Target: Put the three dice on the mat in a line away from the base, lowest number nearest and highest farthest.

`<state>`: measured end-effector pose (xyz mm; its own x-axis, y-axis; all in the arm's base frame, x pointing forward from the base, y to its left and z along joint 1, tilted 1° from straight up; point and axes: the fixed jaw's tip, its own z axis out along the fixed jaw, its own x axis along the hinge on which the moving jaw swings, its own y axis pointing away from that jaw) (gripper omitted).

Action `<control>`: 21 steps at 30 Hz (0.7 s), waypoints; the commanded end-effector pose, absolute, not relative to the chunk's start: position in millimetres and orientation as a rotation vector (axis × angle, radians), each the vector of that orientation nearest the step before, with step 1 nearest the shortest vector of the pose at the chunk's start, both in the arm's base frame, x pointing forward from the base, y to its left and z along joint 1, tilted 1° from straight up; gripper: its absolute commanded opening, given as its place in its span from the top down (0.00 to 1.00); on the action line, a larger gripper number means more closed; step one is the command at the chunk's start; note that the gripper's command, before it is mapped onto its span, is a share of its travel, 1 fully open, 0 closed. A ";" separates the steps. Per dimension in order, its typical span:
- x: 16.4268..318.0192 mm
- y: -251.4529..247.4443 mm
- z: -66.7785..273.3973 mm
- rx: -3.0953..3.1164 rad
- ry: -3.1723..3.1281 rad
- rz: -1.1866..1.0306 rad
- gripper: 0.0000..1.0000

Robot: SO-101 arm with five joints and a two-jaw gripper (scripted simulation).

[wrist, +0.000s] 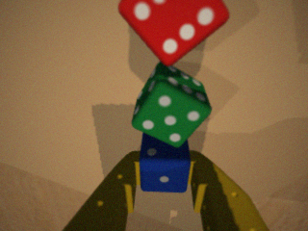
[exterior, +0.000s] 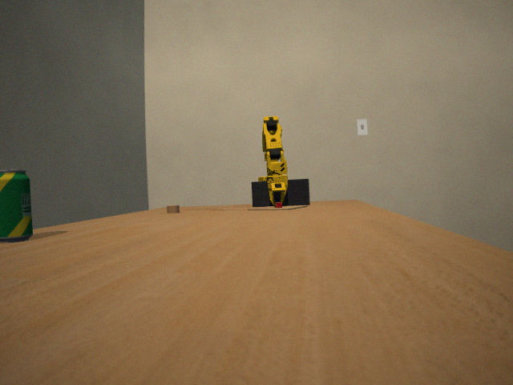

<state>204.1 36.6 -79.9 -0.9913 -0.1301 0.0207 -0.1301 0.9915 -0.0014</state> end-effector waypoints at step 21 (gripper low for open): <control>204.1 38.0 -82.6 0.211 -3.113 0.003 0.91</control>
